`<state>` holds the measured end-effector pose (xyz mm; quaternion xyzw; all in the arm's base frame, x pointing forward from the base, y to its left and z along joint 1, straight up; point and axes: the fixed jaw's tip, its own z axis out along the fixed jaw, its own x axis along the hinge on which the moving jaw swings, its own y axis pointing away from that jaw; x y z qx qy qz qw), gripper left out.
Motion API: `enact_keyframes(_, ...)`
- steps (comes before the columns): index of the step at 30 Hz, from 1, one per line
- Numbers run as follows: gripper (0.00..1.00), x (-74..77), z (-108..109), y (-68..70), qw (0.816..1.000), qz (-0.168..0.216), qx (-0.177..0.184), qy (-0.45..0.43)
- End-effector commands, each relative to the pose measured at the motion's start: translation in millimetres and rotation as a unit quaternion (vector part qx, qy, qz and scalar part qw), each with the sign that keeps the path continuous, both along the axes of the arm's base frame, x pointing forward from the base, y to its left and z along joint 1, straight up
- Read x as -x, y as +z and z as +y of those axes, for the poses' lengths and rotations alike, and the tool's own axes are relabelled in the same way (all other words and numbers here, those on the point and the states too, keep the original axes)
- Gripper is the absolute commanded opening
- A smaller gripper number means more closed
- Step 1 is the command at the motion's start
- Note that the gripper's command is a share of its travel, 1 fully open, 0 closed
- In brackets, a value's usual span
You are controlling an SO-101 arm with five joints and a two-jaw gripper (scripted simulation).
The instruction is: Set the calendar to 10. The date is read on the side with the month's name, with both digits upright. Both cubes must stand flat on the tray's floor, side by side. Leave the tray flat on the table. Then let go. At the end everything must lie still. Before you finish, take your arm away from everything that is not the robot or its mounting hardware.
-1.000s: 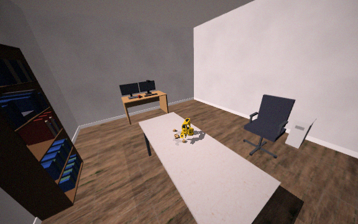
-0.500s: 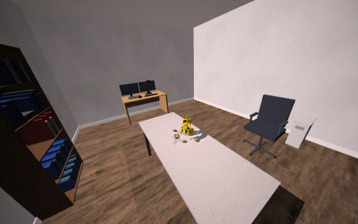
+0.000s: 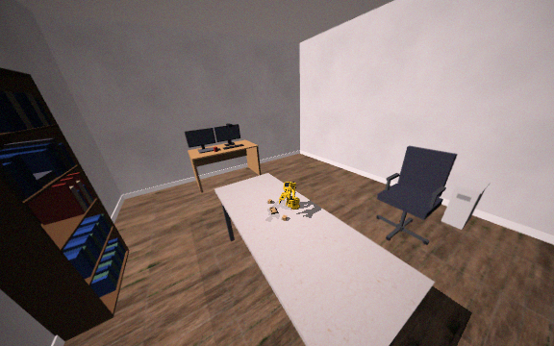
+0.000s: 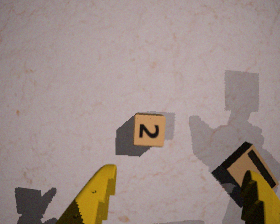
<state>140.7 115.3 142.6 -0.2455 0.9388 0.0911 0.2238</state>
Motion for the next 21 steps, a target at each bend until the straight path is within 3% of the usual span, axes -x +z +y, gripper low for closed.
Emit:
enact_keyframes(1,0.35,-2.3,0.2,11.3,1.0,-0.022,-0.019,-0.006)
enact_keyframes(13,0.35,-1.6,-0.7,10.0,0.999,-0.035,-0.002,0.031)
enact_keyframes(21,0.35,-0.4,-2.7,7.1,0.991,-0.062,0.035,0.109)
